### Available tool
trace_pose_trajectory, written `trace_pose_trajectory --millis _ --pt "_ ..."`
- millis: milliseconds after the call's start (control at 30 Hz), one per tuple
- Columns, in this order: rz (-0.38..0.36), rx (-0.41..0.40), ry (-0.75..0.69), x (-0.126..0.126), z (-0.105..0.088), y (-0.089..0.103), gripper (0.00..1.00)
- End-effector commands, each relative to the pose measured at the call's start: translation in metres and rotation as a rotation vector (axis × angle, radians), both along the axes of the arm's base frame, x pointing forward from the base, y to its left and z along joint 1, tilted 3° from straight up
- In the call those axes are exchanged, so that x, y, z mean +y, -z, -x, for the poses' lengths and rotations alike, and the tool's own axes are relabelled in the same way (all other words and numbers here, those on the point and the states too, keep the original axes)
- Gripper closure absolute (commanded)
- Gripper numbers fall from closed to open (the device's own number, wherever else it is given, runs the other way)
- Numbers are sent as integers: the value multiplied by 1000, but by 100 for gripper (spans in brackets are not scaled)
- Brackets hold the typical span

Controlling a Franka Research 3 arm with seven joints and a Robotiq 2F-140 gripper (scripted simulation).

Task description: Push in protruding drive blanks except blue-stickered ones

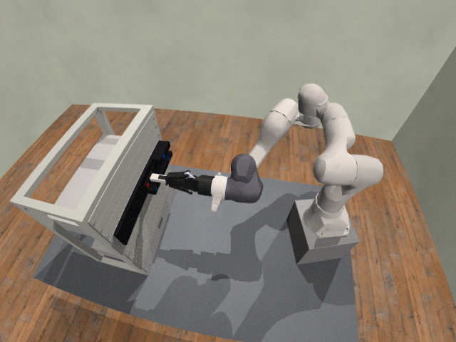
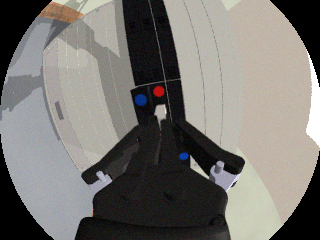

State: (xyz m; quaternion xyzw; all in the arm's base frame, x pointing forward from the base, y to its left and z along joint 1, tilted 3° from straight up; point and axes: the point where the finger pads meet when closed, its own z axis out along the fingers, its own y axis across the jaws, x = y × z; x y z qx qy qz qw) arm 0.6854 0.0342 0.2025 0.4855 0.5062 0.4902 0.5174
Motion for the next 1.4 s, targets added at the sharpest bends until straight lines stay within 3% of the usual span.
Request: trace_pose_trajectory --millis 0,1367 --pt "7 4 -5 2 -1 0 100" --pt "7 4 -5 0 -9 -4 100"
